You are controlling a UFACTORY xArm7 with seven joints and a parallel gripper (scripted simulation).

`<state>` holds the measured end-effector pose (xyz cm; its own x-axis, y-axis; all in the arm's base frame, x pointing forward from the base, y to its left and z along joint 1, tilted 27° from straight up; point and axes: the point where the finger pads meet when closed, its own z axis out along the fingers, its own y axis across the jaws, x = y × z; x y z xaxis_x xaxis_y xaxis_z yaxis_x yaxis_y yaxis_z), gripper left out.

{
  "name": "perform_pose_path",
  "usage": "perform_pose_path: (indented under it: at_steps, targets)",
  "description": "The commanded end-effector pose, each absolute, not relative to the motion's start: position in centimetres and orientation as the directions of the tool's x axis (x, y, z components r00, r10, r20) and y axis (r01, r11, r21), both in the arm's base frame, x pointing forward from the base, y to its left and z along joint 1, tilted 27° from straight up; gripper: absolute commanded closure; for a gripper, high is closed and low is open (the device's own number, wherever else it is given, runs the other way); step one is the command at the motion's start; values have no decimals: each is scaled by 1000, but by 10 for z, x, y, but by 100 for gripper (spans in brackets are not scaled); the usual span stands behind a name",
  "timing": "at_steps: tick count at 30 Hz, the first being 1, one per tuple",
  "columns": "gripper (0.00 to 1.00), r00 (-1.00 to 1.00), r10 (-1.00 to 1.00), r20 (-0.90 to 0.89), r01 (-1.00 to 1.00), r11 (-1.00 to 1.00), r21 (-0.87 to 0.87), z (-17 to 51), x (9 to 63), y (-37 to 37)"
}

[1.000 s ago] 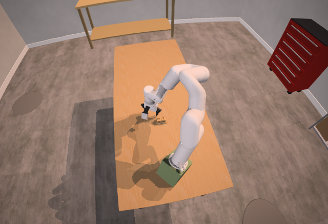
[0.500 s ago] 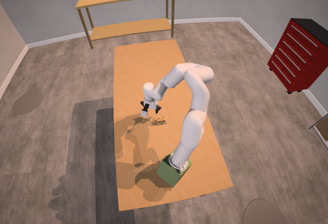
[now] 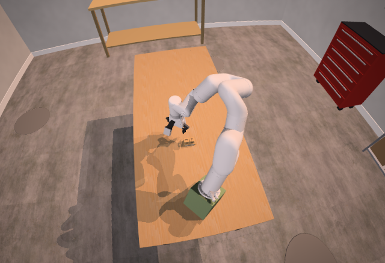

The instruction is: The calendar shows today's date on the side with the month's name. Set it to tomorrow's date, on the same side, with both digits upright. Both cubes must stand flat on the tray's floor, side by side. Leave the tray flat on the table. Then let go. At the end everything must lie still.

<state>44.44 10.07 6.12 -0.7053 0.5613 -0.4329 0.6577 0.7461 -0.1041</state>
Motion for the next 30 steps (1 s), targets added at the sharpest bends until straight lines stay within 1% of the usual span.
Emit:
perform_pose_path:
  at_steps: [1, 8, 15, 23, 30]
  targets:
    - [0, -629, 635, -449, 727, 684, -52, 65, 445, 96]
    - [0, -610, 652, -450, 743, 668, -40, 70, 444, 85]
    - [0, -419, 790, -447, 865, 497, 66, 74, 443, 76]
    - [0, -397, 803, -445, 876, 477, 78, 78, 442, 66]
    - [0, -181, 892, -414, 944, 275, 180, 82, 442, 57]
